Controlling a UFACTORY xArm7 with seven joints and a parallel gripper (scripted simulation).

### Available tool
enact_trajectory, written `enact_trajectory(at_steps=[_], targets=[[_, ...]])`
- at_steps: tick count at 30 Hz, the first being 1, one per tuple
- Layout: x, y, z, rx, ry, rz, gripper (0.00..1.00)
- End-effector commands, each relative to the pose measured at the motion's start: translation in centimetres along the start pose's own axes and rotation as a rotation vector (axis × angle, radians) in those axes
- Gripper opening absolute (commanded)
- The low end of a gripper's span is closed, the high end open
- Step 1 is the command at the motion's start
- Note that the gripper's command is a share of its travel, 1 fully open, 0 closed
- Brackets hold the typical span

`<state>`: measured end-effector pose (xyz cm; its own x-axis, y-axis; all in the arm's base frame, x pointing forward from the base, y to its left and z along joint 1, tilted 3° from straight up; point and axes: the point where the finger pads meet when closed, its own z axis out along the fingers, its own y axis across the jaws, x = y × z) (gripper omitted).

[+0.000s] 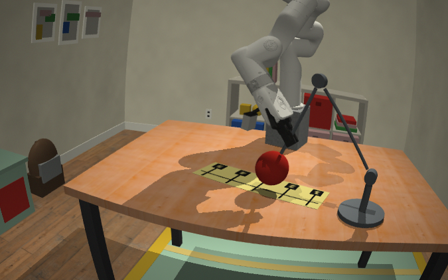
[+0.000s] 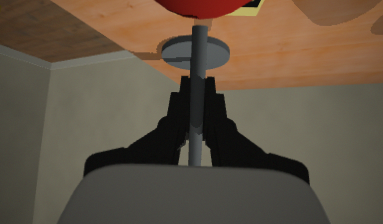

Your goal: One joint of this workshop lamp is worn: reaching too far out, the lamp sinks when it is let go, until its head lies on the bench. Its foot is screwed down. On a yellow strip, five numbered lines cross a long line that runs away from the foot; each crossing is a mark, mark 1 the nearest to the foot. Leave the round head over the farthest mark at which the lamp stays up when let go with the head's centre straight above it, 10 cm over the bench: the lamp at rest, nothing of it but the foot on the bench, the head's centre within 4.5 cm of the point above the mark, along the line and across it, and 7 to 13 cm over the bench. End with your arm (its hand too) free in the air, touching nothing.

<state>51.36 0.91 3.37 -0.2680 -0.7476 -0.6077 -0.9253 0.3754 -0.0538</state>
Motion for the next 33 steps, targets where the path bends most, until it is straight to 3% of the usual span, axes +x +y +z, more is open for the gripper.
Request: enact_trajectory(at_steps=[1, 16, 33], targets=[[-1.0, -0.2, -0.1, 0.003, -0.001, -0.003, 0.00], [-5.5, -0.3, 0.4, 0.000, -0.001, -0.008, 0.00], [-5.8, -0.3, 0.5, 0.000, -0.001, -0.008, 0.00]])
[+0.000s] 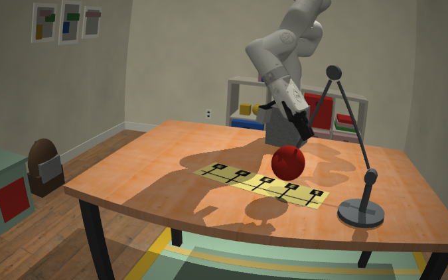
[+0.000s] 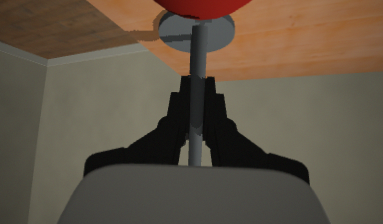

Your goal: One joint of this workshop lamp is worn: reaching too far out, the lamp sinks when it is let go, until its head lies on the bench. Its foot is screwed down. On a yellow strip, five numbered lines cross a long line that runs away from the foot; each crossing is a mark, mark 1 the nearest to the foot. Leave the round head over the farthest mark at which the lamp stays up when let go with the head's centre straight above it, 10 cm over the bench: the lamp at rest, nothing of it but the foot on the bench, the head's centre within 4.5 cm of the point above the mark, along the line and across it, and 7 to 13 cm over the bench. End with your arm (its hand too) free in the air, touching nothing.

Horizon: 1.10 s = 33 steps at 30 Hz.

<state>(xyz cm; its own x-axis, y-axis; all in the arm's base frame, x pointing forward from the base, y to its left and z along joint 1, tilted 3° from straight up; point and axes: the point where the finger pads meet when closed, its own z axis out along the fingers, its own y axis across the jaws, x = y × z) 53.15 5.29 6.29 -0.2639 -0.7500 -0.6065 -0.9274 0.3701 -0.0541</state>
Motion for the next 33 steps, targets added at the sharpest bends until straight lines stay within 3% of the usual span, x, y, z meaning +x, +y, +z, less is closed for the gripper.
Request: enact_trajectory(at_steps=[1, 2, 3, 33], targets=[[-0.25, -0.16, -0.10, 0.003, -0.002, -0.003, 0.00], [-0.25, -0.16, -0.10, 0.003, -0.002, -0.003, 0.00], [-0.25, -0.16, -0.10, 0.003, -0.002, -0.003, 1.00], [-0.24, -0.16, -0.10, 0.003, -0.003, -0.003, 1.00]])
